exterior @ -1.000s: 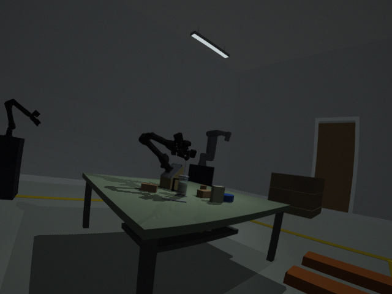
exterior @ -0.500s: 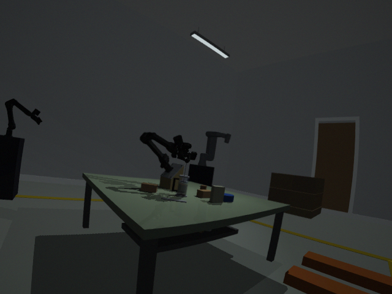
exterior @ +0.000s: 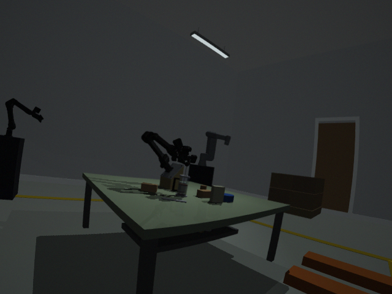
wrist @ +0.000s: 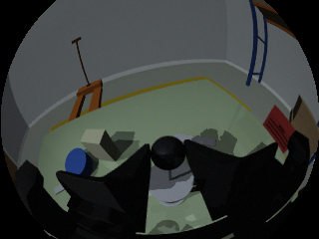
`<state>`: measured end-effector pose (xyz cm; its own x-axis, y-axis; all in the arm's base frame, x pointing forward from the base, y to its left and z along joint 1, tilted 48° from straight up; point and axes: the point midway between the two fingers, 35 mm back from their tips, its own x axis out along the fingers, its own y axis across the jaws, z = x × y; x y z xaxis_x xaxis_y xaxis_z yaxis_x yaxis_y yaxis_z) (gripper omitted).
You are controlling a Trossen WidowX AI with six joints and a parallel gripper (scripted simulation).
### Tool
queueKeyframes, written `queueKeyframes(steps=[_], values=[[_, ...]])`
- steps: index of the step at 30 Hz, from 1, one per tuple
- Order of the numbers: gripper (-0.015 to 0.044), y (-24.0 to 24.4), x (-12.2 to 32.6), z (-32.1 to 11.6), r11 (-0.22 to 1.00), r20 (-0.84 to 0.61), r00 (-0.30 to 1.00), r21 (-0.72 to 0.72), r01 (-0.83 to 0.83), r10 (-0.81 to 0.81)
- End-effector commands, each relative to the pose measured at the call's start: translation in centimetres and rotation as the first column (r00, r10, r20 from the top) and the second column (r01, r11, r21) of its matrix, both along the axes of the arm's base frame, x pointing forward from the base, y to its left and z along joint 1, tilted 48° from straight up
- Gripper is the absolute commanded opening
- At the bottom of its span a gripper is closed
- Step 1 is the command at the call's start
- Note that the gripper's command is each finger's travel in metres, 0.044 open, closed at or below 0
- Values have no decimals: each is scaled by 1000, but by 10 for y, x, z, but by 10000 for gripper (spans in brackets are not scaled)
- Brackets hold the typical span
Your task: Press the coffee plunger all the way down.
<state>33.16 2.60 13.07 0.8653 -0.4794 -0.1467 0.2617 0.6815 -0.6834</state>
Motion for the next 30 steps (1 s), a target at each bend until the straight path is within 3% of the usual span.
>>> queueKeyframes(steps=[1,30], values=[[128,-11,-2,-15,1000,-33,999,-14,10,-10],[128,-41,8,-37,1000,-25,1000,-24,8,-9]])
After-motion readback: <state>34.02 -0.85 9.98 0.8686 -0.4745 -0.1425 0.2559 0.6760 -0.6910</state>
